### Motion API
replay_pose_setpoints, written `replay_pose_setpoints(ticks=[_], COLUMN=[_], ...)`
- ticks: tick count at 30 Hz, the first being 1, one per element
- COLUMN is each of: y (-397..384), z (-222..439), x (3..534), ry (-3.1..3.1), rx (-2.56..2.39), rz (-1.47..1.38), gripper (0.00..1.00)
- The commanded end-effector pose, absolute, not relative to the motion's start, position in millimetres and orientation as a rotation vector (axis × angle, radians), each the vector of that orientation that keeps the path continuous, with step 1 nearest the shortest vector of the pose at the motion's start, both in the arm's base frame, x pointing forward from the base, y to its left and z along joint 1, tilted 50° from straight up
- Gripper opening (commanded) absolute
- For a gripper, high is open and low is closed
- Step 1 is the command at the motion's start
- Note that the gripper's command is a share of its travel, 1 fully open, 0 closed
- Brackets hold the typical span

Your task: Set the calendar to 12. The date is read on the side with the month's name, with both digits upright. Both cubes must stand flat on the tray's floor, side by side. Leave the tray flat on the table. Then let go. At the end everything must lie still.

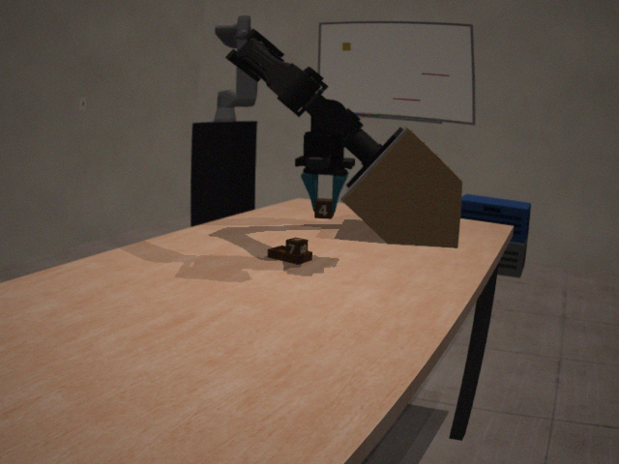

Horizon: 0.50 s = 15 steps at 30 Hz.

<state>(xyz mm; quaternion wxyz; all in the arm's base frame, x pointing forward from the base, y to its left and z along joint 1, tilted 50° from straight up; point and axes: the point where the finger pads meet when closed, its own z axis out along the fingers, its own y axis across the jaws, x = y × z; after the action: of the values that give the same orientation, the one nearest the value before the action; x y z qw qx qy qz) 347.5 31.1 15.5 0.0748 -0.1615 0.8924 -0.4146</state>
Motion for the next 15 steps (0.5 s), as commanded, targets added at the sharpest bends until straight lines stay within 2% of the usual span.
replay_pose_setpoints(ticks=[1,15], y=[53,68], z=[15,4], x=[359,363], ry=[2.622,2.545], rx=[-0.28,0.083], rz=[-1.154,-1.051], gripper=[0.27,0.27])
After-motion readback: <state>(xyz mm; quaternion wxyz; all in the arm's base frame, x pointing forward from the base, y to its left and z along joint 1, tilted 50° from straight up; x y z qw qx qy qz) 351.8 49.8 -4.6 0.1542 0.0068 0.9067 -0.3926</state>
